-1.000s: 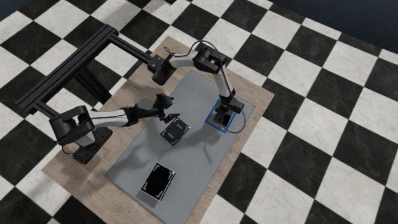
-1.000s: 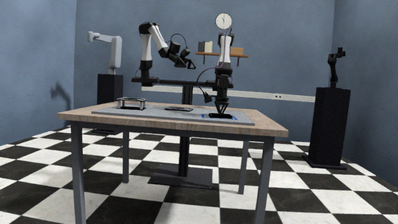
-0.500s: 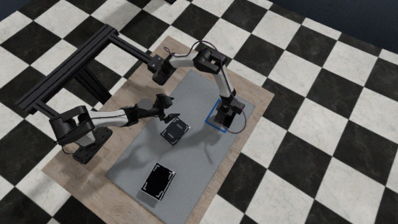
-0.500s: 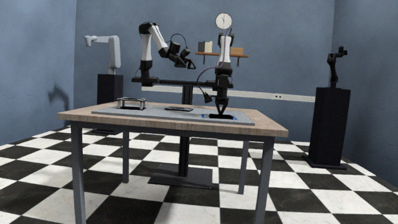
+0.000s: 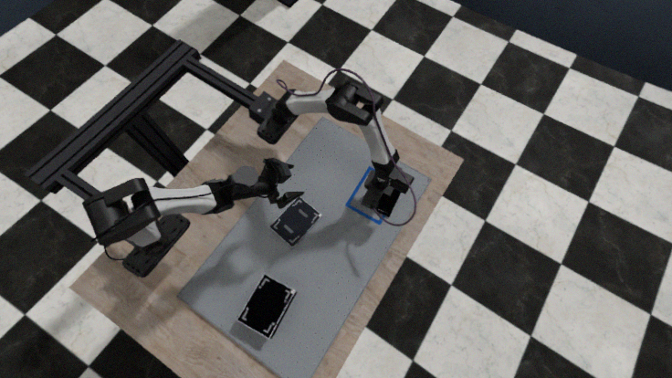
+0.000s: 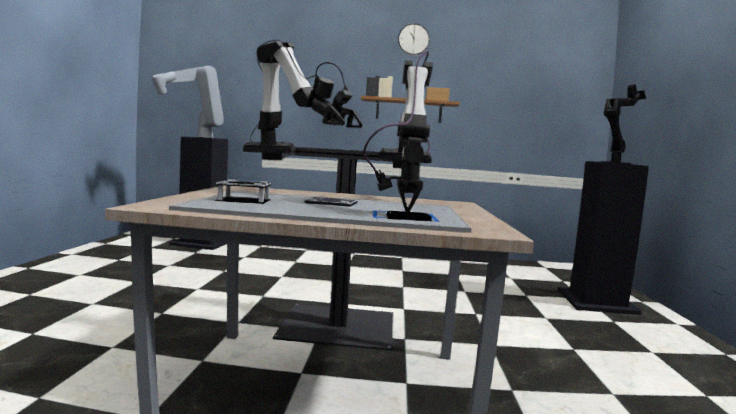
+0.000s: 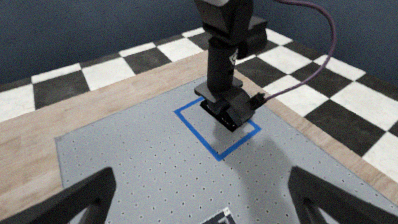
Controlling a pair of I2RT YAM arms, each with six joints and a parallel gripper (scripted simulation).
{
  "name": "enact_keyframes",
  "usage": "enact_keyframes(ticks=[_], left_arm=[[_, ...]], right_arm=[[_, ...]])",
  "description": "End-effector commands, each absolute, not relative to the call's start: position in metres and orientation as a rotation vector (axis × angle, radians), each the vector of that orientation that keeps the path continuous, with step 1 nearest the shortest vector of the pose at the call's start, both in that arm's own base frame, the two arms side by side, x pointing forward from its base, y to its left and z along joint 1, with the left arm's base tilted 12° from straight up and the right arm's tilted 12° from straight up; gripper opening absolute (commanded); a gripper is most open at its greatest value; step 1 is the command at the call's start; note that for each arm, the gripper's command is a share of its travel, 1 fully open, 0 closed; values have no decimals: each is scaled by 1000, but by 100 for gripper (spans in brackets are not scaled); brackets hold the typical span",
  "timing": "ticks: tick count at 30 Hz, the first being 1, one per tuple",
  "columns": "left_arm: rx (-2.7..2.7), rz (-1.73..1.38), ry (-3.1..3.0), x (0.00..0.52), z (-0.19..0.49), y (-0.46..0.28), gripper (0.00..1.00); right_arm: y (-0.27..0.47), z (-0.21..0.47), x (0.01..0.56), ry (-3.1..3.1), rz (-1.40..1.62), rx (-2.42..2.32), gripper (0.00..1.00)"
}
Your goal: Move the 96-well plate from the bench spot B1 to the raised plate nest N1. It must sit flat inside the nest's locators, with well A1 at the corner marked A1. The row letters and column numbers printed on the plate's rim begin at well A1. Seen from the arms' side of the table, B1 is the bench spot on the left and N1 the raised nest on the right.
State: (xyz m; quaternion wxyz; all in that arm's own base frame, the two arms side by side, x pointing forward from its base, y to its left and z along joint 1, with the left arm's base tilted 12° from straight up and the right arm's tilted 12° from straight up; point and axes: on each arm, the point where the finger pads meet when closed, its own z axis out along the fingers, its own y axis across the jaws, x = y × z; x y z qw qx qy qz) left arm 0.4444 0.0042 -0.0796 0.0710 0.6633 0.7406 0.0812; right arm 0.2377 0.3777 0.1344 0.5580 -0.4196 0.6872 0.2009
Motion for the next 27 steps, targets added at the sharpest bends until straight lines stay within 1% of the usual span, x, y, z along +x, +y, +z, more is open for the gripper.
enact_keyframes(ticks=[1, 2, 10, 11, 18, 20, 27], left_arm=[[2010, 231, 2242, 443, -98, 2, 0], [2010, 231, 2242, 443, -98, 2, 0], [1925, 284, 2260, 459, -58, 2, 91], [1928, 288, 2243, 462, -52, 1, 100], [1951, 269, 2242, 464, -58, 3, 100], [1924, 297, 2229, 472, -50, 3, 100], [1924, 297, 2229, 472, -51, 3, 100]], right_arm=[[386, 158, 243, 1563, 491, -948, 100], [386, 158, 243, 1563, 491, -948, 100], [391, 133, 246, 1612, 457, -1101, 100], [392, 132, 248, 1616, 452, -1129, 100], [401, 126, 267, 1635, 431, -1277, 100], [404, 124, 277, 1644, 428, -1348, 100], [404, 137, 325, 1647, 451, -1504, 100]])
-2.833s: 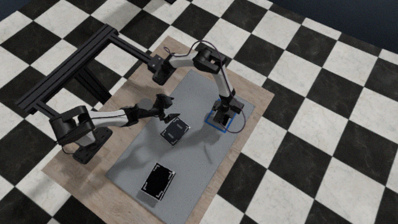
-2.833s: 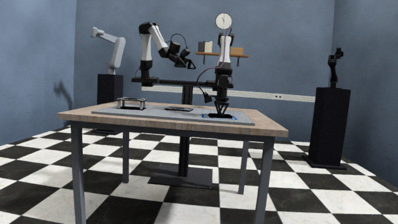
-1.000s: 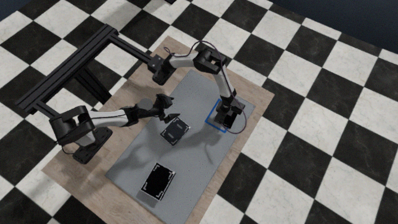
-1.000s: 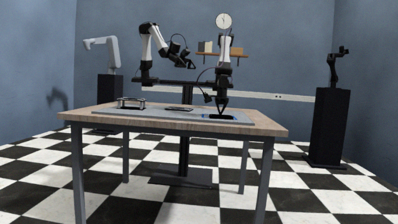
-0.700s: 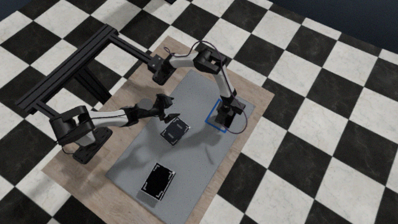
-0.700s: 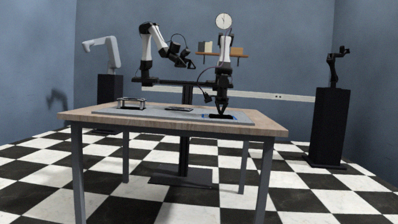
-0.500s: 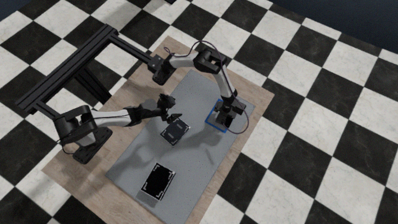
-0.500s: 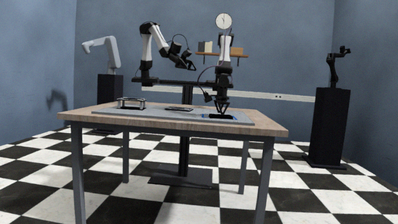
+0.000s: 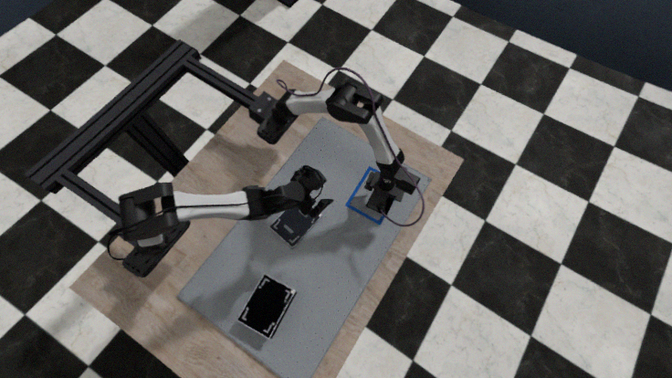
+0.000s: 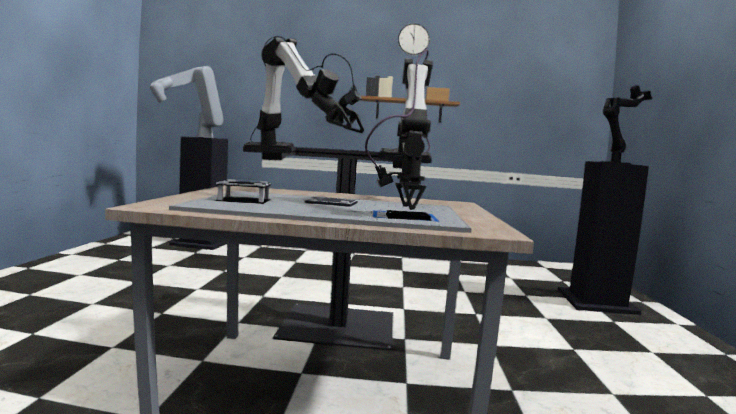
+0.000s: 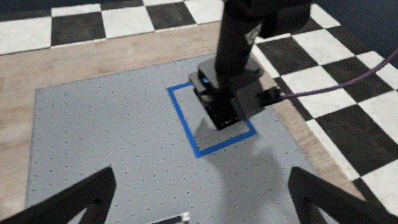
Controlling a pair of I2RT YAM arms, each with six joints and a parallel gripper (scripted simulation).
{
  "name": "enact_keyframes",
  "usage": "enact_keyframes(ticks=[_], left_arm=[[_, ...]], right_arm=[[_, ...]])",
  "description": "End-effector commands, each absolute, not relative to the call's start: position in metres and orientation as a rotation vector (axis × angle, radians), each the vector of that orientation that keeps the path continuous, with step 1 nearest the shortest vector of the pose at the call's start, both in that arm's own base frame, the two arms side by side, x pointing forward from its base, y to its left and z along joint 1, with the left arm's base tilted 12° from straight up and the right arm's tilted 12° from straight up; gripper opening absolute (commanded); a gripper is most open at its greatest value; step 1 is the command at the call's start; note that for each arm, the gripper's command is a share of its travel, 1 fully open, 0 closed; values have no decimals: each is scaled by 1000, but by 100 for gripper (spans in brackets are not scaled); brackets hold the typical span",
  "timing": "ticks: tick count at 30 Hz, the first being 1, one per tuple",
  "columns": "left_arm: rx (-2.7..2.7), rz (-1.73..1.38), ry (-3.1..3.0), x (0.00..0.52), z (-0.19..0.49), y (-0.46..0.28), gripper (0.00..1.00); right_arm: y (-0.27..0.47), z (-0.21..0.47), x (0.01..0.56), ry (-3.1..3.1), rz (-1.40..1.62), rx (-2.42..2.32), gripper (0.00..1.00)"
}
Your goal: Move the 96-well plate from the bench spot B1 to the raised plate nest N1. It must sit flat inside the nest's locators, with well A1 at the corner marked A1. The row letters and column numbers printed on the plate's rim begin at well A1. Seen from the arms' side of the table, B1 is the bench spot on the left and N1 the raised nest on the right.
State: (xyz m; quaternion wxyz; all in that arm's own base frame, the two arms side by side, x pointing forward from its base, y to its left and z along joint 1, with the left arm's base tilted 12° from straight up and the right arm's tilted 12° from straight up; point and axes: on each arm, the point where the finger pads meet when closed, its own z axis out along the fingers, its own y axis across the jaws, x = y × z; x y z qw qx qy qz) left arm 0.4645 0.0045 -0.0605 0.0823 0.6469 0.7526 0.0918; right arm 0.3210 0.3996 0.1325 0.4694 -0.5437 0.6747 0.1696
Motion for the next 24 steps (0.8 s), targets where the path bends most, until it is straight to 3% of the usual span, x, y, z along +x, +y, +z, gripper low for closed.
enact_keyframes(ticks=[1, 24], left_arm=[[1924, 297, 2229, 472, -51, 3, 100], [1928, 290, 2234, 469, -52, 3, 100]], right_arm=[[402, 141, 333, 1645, 455, -1513, 100], [338, 217, 439, 1570, 598, -1634, 100]])
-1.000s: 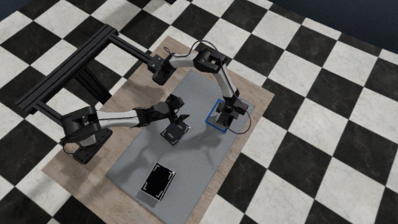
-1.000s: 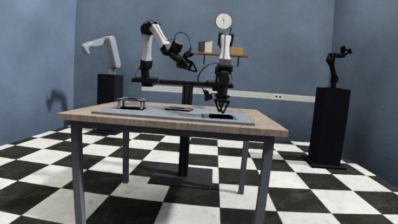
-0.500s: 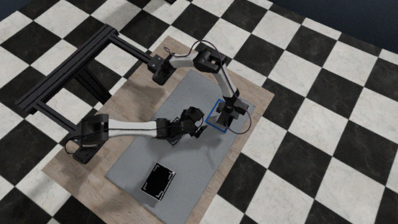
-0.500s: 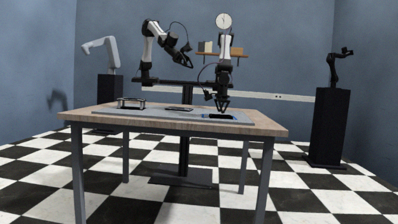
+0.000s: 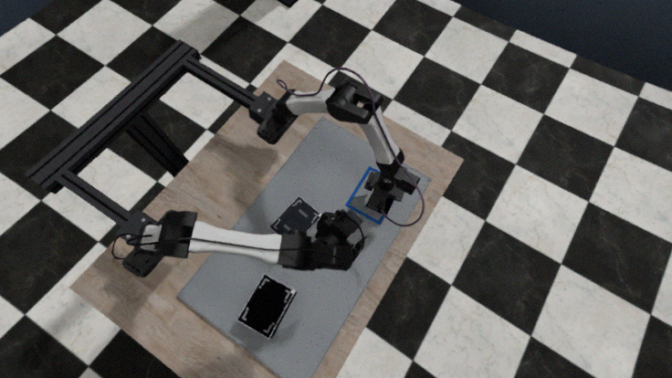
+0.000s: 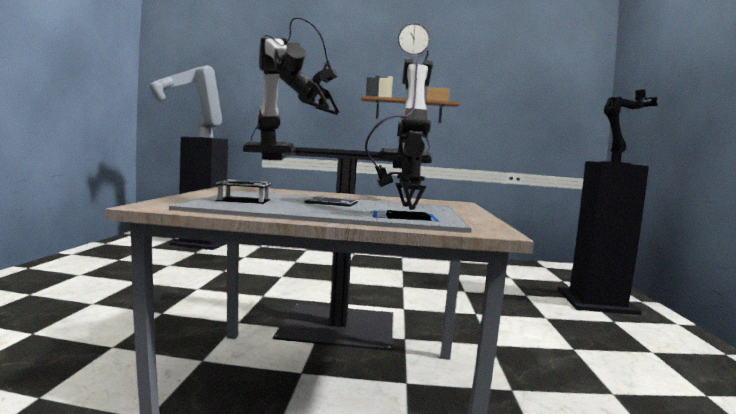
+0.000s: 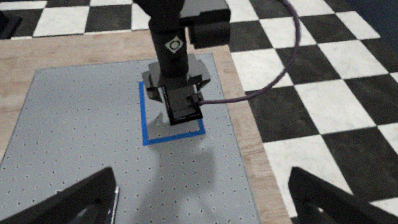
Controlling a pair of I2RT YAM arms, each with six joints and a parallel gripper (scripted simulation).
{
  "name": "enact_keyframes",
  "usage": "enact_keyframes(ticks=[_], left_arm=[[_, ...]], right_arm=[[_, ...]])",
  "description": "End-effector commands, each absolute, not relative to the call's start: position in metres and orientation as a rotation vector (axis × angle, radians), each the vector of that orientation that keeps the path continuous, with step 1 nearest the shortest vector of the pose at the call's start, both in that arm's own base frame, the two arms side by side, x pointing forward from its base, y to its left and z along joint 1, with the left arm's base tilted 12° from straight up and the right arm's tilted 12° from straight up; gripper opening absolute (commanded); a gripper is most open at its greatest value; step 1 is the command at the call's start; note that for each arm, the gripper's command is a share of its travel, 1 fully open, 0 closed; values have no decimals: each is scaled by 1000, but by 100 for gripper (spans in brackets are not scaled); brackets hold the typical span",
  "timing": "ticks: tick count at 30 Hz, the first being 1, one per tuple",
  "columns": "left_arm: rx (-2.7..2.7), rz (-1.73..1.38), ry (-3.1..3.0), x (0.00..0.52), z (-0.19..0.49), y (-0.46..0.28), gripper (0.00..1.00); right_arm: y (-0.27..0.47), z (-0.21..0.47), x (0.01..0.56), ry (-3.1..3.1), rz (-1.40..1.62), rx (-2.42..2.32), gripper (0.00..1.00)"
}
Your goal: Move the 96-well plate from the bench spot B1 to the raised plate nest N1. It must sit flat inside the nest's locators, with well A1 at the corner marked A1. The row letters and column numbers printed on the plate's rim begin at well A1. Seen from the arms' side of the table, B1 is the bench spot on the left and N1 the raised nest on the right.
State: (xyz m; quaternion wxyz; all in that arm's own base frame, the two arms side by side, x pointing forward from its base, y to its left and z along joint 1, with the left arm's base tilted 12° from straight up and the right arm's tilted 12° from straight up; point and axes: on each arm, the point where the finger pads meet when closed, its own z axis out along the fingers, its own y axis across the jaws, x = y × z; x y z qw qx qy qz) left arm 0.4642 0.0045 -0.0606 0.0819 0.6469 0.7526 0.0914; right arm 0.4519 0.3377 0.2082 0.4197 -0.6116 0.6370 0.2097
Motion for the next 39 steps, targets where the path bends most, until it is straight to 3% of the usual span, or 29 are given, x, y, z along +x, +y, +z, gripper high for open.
enact_keyframes(ticks=[1, 39], left_arm=[[1928, 290, 2234, 469, -52, 3, 100], [2022, 229, 2217, 467, -58, 5, 100]], right_arm=[[338, 217, 439, 1570, 598, -1634, 100], [336, 234, 444, 1537, 573, -1622, 100]])
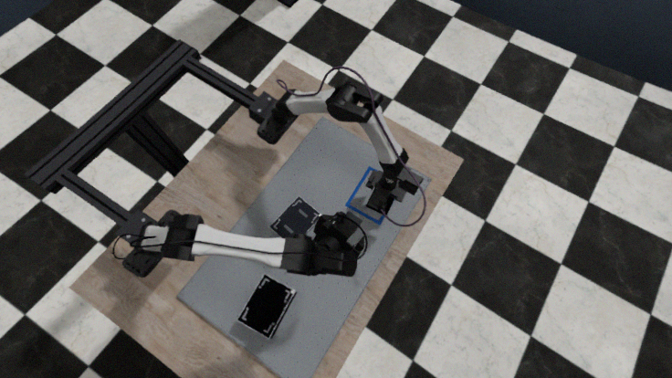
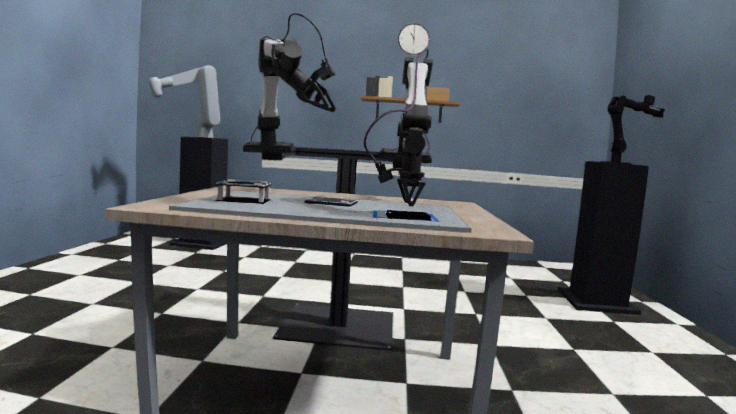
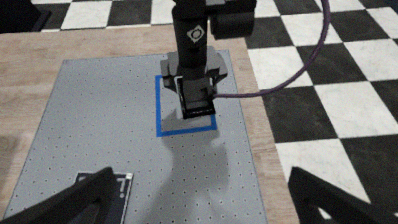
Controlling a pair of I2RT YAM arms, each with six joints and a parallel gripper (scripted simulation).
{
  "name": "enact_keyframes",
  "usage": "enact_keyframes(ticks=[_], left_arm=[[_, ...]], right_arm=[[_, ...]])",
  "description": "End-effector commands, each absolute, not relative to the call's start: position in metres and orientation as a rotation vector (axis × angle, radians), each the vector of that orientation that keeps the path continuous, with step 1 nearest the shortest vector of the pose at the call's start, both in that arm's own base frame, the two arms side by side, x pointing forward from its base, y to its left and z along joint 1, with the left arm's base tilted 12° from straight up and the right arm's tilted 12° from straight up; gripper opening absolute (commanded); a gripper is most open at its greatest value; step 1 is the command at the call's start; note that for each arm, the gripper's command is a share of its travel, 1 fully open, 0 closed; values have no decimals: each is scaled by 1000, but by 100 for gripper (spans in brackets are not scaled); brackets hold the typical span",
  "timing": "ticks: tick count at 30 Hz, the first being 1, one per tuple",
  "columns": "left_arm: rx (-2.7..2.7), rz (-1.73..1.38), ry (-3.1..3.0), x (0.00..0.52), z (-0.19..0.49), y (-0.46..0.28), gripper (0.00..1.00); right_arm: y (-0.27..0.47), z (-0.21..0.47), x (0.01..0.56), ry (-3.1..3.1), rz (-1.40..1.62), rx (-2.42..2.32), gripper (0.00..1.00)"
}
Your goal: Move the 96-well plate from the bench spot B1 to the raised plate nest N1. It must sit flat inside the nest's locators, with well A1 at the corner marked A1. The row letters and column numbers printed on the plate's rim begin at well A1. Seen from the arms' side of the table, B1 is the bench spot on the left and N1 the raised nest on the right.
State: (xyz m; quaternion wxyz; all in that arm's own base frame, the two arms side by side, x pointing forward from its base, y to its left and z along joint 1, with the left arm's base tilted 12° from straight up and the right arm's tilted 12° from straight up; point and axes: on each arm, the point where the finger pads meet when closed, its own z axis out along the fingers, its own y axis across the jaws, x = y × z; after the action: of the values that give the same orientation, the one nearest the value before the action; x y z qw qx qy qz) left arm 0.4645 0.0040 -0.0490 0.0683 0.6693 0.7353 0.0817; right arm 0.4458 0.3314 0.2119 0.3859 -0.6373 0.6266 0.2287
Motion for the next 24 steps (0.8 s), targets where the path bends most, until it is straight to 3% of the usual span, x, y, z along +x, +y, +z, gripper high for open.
enact_keyframes(ticks=[1, 24], left_arm=[[2022, 229, 2217, 468, -59, 5, 100], [2021, 239, 2203, 477, -89, 5, 98]], right_arm=[[336, 234, 444, 1537, 573, -1622, 100], [336, 234, 444, 1537, 573, -1622, 100]])
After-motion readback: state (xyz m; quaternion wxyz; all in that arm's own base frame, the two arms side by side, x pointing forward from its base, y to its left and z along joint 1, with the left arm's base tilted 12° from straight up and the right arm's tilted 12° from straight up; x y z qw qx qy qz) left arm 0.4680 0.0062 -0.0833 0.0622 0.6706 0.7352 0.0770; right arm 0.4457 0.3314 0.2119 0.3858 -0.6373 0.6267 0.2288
